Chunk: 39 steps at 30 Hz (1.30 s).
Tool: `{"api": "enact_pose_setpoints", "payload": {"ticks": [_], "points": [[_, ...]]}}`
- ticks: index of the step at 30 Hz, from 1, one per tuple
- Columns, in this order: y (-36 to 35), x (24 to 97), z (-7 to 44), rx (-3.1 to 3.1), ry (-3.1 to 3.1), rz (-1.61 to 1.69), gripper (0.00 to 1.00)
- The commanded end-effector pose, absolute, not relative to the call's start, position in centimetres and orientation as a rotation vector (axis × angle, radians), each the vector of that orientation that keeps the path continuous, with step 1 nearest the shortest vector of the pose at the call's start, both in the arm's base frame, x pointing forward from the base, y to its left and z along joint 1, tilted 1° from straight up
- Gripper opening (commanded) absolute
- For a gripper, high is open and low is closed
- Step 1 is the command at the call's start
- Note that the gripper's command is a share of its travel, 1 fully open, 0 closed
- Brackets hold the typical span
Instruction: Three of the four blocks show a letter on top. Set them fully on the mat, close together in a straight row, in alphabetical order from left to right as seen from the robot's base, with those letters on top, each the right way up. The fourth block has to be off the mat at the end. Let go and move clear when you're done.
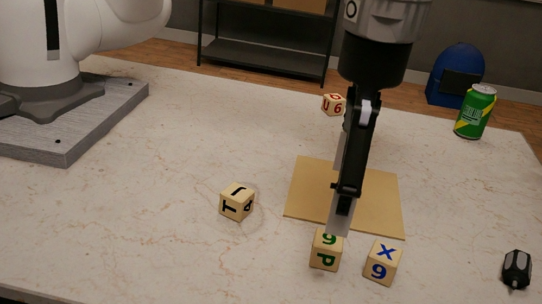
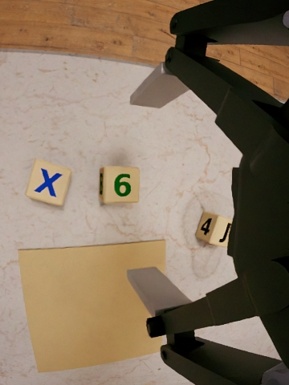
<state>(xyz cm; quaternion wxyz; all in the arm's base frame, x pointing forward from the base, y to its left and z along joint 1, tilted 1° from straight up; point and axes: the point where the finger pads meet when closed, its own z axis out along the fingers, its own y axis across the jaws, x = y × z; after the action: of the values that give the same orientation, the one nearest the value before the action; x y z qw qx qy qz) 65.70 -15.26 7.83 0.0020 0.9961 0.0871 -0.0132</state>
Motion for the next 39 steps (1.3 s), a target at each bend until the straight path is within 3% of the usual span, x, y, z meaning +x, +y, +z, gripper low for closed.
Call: {"api": "enact_pose_setpoints", "payload": {"ticks": [1, 39], "points": [[-15.3, 65.7, 7.9, 3.125, 0.274, -0.039, 1.0], [-13.7, 59.4, 8.9, 2.512, 1.903, -0.037, 1.0]]}}
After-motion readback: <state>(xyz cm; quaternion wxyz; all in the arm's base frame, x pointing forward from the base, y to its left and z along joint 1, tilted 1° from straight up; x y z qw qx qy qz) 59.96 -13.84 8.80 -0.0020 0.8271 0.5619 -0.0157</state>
